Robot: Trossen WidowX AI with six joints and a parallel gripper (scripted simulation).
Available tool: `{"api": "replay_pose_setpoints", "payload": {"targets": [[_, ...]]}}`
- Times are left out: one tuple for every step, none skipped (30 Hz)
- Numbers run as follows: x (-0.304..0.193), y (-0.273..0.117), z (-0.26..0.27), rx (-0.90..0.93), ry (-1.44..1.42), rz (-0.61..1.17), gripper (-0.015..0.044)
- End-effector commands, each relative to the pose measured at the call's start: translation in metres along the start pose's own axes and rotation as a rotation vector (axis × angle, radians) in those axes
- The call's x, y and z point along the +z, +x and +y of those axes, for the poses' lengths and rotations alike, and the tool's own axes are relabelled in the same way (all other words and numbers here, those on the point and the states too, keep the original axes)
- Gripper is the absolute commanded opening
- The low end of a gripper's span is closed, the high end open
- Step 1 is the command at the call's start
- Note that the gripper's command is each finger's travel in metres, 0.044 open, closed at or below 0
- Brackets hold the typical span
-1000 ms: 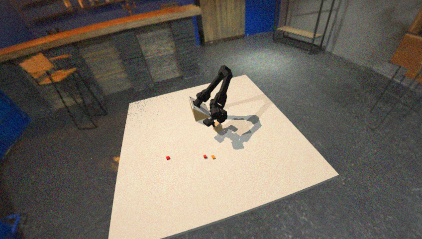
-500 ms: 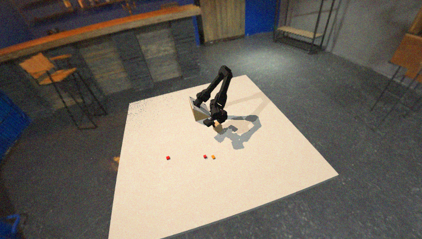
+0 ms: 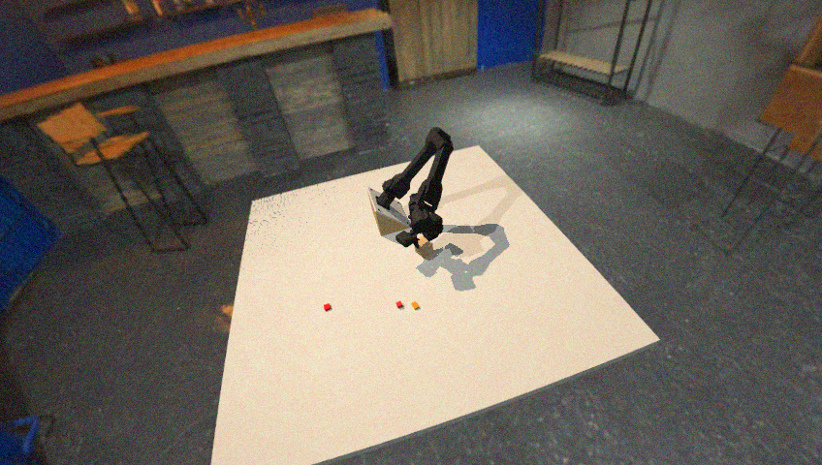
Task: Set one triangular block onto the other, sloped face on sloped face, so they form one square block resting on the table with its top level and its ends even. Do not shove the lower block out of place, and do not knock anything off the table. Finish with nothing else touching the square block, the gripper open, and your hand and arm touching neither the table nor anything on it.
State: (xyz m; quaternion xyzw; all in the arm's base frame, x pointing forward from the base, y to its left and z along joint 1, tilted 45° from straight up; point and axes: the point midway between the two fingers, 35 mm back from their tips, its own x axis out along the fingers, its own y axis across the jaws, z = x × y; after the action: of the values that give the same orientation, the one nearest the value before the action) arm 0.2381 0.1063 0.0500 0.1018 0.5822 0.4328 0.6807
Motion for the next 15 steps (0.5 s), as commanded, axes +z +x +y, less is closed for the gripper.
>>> {"api": "replay_pose_setpoints", "payload": {"targets": [[0.0001, 0.0, 0.0001, 0.0, 0.0, 0.0, 0.0], [0.0001, 0.0, 0.0002, 0.001, 0.001, -0.001, 0.0], [0.0002, 0.0001, 0.0003, 0.002, 0.002, -0.001, 0.0], [0.0004, 0.0002, 0.0005, 0.003, 0.004, -0.002, 0.0], [0.0004, 0.0002, 0.0005, 0.004, 0.004, -0.001, 0.0], [0.0, 0.0, 0.0, 0.0, 0.0, 0.0, 0.0026], [0.0, 0.0, 0.0, 0.0, 0.0, 0.0, 0.0053], [0.0, 0.0, 0.0, 0.0, 0.0, 0.0, 0.0079], [0.0, 0.0, 0.0, 0.0, 0.0, 0.0, 0.0105], [0.0, 0.0, 0.0, 0.0, 0.0, 0.0, 0.0131], [0.0, 0.0, 0.0, 0.0, 0.0, 0.0, 0.0157], [0.0, 0.0, 0.0, 0.0, 0.0, 0.0, 0.0184], [0.0, 0.0, 0.0, 0.0, 0.0, 0.0, 0.021], [0.0, 0.0, 0.0, 0.0, 0.0, 0.0, 0.0236], [0.0, 0.0, 0.0, 0.0, 0.0, 0.0, 0.0263]]}}
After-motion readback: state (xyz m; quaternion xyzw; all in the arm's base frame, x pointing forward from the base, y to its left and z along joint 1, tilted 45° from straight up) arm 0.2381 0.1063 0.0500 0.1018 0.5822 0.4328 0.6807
